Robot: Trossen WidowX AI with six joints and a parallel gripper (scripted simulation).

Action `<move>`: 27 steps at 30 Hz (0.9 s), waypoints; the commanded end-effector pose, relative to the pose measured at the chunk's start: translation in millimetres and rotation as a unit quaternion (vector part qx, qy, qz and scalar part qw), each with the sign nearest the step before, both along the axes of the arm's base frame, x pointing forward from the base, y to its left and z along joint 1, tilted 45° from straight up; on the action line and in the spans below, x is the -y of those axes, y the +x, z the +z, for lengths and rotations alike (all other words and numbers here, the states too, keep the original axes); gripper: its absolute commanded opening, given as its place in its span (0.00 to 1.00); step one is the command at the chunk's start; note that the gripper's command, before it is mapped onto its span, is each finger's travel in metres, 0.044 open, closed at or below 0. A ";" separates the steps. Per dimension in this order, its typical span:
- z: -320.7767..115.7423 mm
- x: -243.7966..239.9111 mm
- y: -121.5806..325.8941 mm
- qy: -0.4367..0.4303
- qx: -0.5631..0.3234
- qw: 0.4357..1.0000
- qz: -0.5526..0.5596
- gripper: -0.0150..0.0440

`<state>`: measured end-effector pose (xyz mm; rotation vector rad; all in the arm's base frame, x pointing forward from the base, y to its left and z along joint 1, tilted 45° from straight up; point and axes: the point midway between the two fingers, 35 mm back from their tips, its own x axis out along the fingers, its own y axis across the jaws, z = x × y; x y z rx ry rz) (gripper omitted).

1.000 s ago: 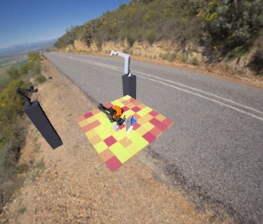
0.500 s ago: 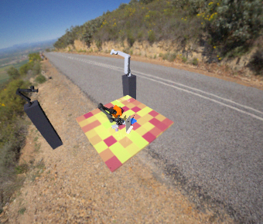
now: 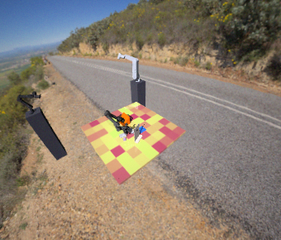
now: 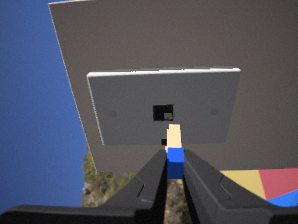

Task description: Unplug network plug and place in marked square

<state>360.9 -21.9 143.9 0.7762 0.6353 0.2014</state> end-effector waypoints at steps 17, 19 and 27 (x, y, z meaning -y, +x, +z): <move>5.0 3.1 -11.9 -0.001 0.001 1.000 0.003 0.25; 5.4 3.5 -13.0 -0.001 0.001 1.000 0.003 0.25; 6.4 4.7 -14.1 0.000 -0.001 1.000 0.000 0.25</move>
